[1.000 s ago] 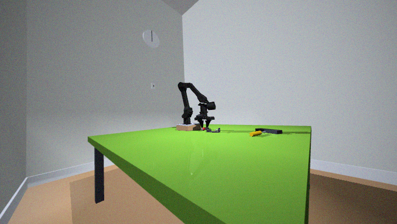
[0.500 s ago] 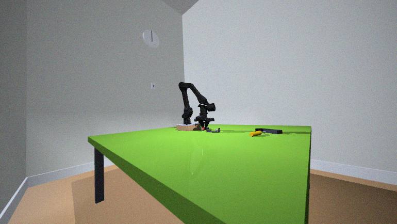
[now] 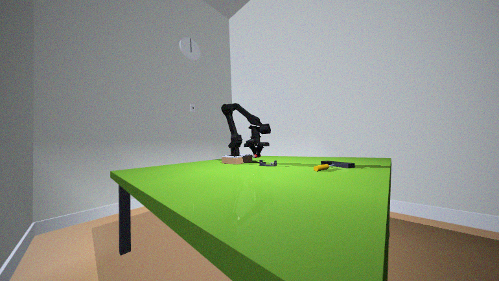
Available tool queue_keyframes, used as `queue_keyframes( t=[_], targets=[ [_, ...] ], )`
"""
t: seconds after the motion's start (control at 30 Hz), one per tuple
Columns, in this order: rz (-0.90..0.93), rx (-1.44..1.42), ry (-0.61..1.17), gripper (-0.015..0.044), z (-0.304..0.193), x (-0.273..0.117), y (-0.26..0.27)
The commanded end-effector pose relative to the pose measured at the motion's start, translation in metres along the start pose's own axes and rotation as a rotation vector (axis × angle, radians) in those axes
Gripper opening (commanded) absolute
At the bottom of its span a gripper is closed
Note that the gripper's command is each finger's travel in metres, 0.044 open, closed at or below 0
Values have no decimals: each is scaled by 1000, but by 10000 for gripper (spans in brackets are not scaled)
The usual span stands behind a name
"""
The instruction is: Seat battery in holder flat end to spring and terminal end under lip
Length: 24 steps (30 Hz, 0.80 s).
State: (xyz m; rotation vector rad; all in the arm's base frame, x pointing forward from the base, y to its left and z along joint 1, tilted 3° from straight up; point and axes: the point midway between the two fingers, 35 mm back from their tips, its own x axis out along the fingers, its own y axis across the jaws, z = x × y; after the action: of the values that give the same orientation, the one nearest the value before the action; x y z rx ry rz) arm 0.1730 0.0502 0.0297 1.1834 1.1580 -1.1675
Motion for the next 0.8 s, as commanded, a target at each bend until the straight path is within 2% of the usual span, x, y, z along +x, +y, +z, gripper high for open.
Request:
queue_keyframes(
  t=[0.0,0.1,0.77],
  targets=[
    [0,1,1,78,0,-12,-1],
    [1,85,0,78,1,-15,8],
    [15,1244,-1,78,60,-40,130]
  ],
)
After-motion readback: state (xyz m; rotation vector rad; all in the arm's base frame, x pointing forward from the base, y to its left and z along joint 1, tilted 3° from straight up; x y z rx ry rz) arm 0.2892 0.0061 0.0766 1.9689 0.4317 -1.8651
